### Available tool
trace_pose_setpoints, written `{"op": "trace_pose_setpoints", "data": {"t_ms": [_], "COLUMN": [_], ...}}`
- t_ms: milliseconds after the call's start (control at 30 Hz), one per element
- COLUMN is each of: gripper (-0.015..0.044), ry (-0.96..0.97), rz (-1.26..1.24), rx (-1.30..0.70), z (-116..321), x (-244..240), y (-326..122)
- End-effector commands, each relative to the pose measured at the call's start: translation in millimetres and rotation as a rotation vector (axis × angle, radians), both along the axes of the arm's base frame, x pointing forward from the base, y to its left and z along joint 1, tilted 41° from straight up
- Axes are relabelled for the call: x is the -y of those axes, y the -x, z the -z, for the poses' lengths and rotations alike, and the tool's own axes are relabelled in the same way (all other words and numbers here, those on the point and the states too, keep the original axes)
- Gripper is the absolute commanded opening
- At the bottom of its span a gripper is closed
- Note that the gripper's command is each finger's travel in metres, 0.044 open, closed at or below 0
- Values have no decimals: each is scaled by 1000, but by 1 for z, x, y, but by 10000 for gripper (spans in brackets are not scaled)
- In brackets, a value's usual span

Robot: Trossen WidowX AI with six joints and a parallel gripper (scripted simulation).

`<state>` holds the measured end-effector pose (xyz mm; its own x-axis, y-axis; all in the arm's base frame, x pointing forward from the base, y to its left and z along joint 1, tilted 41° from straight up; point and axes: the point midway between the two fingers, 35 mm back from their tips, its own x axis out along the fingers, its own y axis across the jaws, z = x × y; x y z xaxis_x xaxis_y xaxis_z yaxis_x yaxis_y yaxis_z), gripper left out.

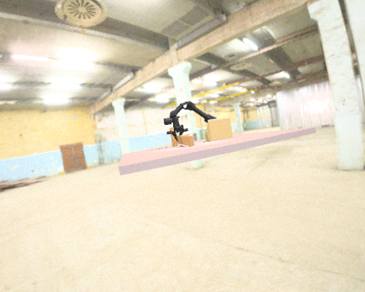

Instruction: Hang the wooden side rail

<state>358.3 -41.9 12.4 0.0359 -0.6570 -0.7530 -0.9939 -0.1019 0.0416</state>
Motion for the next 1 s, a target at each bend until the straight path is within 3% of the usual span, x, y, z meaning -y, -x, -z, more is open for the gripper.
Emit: {"op": "trace_pose_setpoints", "data": {"t_ms": [0, 967], "gripper": [0, 0], "ry": [2, 2], "rz": [-6, -6], "rx": [8, 8], "z": [-4, -6], "x": [-1, 1], "y": [-2, -3]}}
